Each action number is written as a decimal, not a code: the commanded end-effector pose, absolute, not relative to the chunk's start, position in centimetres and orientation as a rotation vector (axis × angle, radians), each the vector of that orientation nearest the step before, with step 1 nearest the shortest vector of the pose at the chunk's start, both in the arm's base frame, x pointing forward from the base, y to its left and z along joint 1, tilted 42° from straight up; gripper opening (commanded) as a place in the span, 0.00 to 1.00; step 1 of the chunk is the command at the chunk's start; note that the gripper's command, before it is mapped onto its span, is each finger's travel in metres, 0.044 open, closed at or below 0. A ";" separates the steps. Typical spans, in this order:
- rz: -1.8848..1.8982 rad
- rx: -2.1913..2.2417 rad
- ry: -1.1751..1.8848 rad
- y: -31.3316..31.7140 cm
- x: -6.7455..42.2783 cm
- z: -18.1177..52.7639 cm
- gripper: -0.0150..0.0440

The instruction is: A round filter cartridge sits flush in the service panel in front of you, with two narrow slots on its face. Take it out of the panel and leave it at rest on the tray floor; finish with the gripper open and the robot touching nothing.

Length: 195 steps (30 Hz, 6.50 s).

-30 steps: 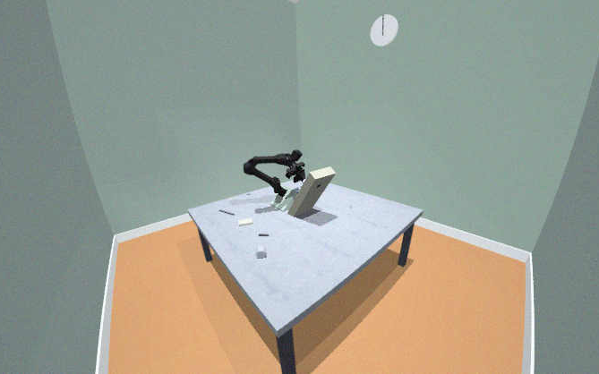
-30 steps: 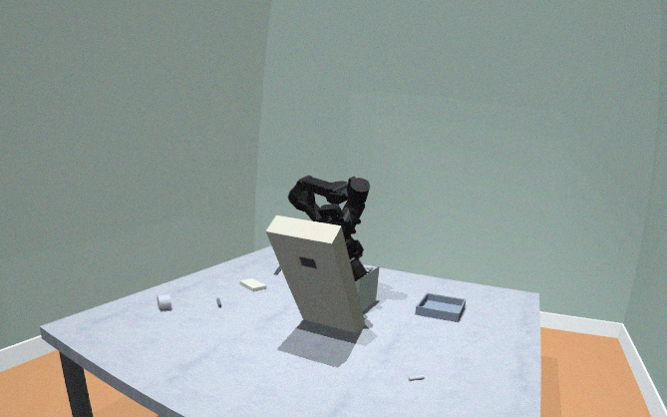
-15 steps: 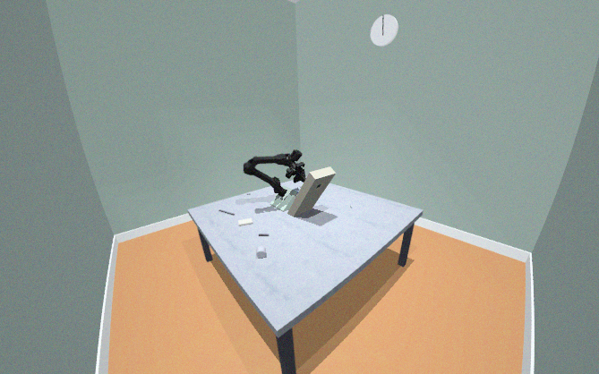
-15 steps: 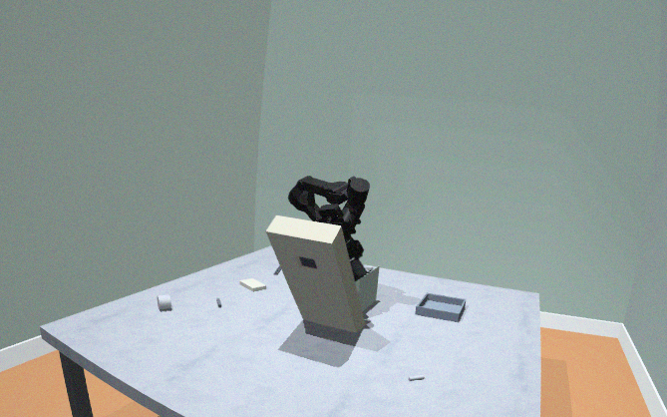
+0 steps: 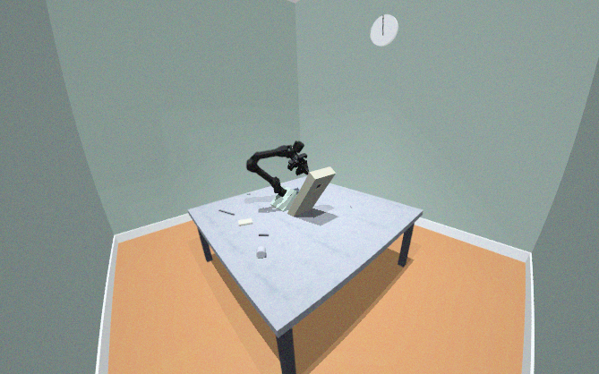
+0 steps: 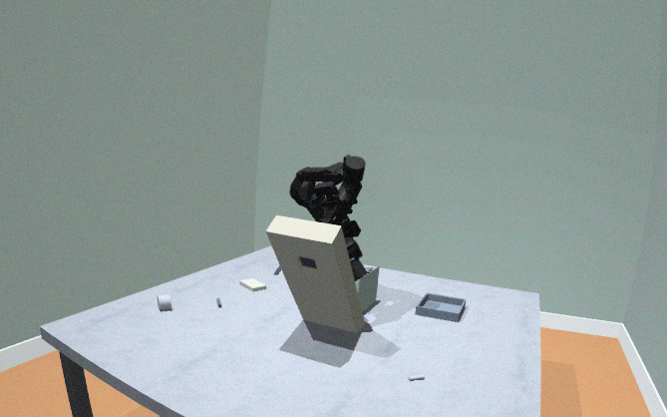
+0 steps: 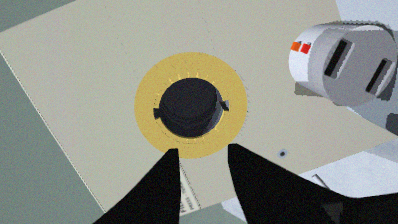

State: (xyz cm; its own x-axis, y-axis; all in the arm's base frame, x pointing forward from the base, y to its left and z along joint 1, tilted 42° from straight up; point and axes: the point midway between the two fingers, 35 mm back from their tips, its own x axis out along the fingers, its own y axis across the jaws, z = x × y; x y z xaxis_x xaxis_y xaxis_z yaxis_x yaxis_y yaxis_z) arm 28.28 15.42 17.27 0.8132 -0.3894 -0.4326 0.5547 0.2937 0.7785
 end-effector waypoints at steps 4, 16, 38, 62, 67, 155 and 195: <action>-0.636 1.094 0.172 15.6 28.4 17.4 0.49; -0.637 1.083 0.182 20.7 28.4 23.0 0.94; -0.393 -0.651 1.008 11.8 24.6 14.0 0.77; -0.392 -0.649 1.008 10.1 26.2 12.1 0.77; -0.392 -0.649 1.007 9.6 26.6 11.6 0.77; 0.318 -1.017 1.291 29.0 16.6 2.5 0.25; 1.352 -1.392 1.378 25.2 -5.6 -12.6 0.25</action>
State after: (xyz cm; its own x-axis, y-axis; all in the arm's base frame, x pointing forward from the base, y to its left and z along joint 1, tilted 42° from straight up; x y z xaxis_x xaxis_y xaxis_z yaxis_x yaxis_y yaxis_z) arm -4.15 26.51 -11.81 -0.0989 -0.1811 -0.9785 -0.9880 -0.0997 0.1183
